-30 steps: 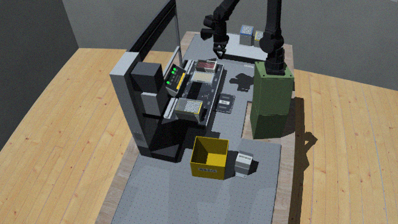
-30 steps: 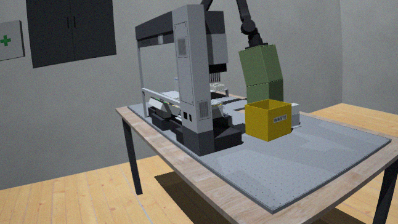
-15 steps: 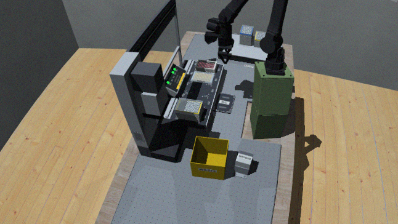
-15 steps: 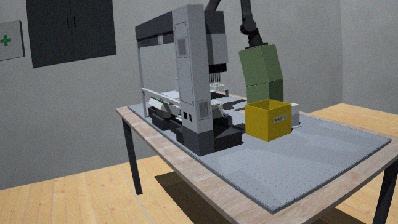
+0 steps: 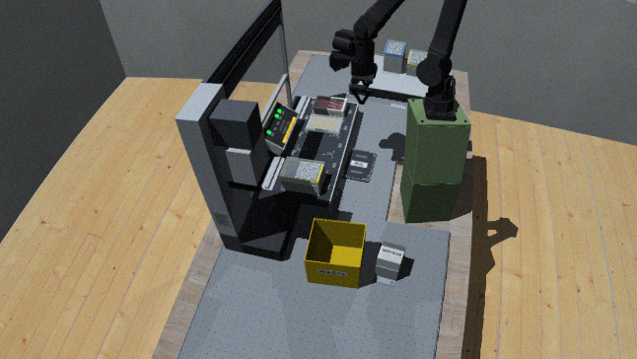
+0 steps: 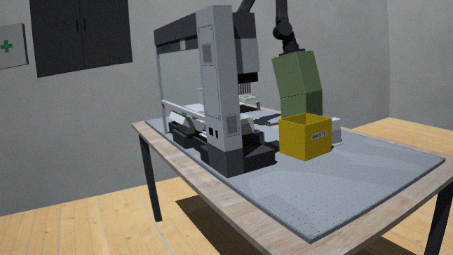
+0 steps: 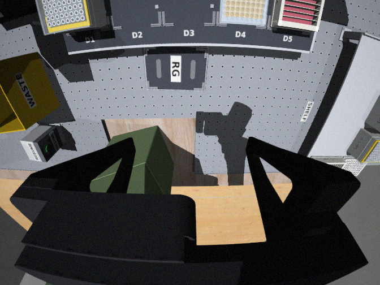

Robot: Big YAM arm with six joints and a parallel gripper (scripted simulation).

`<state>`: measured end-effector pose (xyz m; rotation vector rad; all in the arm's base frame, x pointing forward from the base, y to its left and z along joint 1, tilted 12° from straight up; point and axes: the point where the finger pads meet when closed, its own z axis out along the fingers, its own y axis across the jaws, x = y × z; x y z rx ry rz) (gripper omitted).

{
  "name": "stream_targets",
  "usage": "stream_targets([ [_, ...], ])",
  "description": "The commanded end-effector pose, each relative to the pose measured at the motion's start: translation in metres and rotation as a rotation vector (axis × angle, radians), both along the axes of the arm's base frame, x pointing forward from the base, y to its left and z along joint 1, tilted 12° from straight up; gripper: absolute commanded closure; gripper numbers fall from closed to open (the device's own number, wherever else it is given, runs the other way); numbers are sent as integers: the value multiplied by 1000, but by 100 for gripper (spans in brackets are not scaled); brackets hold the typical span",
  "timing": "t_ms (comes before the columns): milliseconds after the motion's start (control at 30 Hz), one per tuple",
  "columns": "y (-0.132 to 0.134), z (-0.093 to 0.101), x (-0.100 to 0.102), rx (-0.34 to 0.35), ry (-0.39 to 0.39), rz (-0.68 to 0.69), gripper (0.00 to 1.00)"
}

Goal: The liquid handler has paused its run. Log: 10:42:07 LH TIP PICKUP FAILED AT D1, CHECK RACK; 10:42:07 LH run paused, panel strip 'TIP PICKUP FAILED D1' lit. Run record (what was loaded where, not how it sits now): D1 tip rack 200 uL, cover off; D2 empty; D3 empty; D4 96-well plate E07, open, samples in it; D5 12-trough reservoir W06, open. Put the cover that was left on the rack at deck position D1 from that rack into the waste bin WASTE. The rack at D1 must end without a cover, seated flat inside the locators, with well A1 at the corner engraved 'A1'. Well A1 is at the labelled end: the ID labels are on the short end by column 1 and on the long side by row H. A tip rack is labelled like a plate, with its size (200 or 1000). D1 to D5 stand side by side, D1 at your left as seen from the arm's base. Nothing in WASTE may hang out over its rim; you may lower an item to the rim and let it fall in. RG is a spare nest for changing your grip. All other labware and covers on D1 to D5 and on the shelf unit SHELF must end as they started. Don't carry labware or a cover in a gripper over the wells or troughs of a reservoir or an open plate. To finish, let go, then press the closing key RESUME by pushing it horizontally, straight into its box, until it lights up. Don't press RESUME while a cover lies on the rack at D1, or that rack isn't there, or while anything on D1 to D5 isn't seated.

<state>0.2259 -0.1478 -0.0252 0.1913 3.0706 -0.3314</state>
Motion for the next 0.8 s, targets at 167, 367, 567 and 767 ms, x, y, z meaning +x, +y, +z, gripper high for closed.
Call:
stream_targets([
  [167,-7,-10,12,-6,-14,5,0],
  [367,25,-21,4,3,8,1,0],
  [567,47,-23,16,-2,-8,1,0],
  [767,73,-29,17,0,-5,2,0],
])
